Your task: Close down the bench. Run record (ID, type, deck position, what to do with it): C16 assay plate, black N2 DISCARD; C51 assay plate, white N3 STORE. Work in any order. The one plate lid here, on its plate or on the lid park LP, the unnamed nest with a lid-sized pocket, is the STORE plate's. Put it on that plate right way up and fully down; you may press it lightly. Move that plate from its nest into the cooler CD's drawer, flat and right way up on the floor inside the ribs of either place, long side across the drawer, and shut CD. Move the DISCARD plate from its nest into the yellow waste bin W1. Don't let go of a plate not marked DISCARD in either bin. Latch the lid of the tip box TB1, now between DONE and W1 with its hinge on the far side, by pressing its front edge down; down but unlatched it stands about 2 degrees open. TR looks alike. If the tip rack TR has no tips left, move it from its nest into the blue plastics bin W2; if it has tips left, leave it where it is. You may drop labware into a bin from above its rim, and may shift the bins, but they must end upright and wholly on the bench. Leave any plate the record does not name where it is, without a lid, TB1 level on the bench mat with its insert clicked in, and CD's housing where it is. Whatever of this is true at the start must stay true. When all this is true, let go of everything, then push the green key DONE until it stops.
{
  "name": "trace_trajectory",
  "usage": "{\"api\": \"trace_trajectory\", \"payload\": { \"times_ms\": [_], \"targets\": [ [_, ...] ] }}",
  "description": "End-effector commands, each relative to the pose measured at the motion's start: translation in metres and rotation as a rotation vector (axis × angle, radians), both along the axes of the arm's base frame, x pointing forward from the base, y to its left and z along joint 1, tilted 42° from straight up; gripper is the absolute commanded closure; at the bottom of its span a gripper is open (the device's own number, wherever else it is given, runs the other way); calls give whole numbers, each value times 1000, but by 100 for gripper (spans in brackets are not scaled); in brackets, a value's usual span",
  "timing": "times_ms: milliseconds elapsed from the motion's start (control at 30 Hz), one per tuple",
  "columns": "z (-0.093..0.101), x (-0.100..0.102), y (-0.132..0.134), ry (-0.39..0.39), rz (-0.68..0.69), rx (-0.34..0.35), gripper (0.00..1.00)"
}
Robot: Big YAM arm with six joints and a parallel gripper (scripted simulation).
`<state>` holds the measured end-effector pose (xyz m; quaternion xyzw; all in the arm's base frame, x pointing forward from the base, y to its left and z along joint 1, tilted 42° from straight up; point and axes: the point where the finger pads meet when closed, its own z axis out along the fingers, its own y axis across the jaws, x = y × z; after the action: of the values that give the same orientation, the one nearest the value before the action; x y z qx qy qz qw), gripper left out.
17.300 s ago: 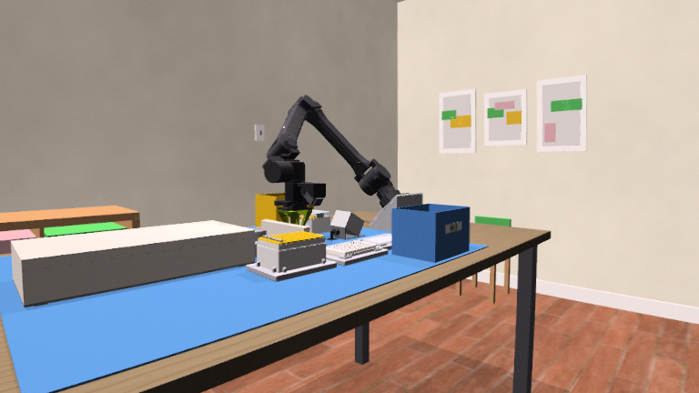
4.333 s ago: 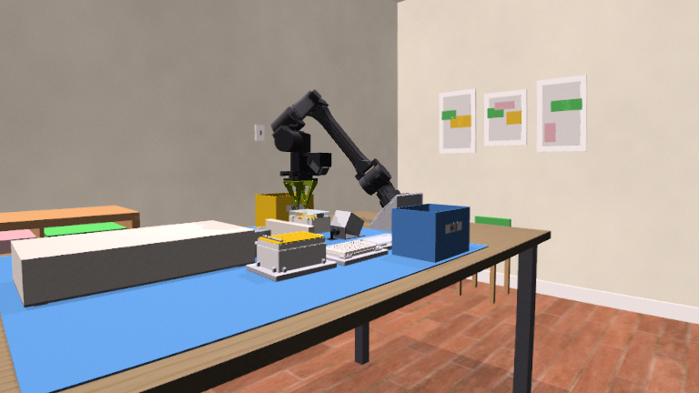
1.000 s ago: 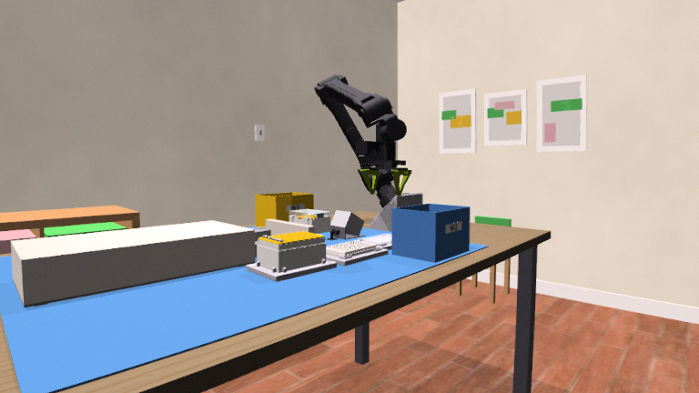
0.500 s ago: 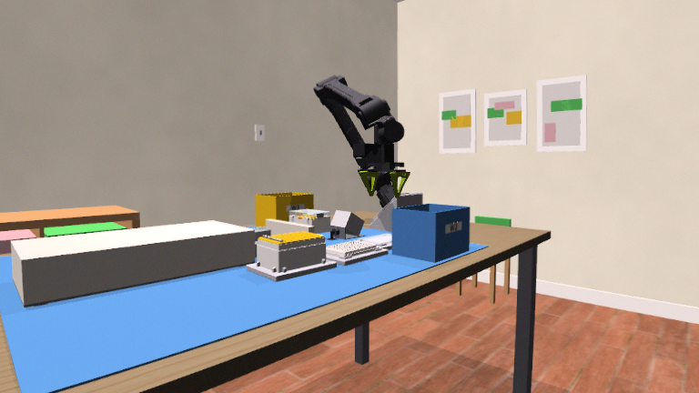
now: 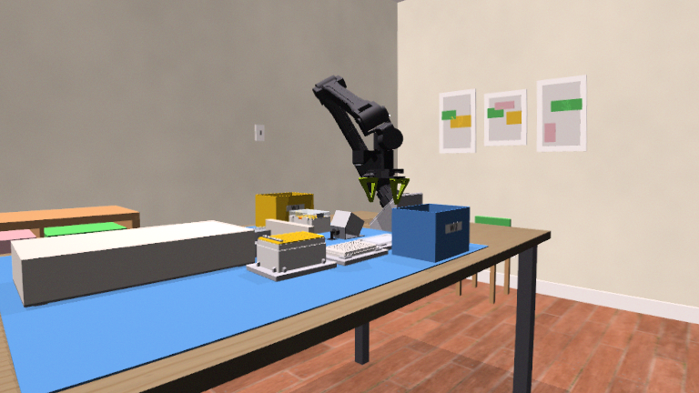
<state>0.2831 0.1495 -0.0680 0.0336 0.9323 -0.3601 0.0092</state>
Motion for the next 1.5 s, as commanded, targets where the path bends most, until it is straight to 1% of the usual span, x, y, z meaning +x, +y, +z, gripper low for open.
{"api": "trace_trajectory", "payload": {
  "times_ms": [0, 167, 267, 733, 833, 900, 1300, 1400, 1467],
  "targets": [
    [-8, 2, -5, 5, 5, 1, 0],
    [-13, 1, -10, 5, 5, 0, 0],
    [-14, 0, -8, 5, 15, 1, 0],
    [-28, 1, -24, 5, 6, 0, 0],
    [-29, -1, -20, 5, 19, 0, 0],
    [-31, 1, -26, 5, 5, 0, 0],
    [-42, 0, -37, 5, 5, -1, 0],
    [-43, -1, -35, 6, 15, 0, 0],
    [-45, 0, -40, 5, 5, -1, 0]
  ]
}}
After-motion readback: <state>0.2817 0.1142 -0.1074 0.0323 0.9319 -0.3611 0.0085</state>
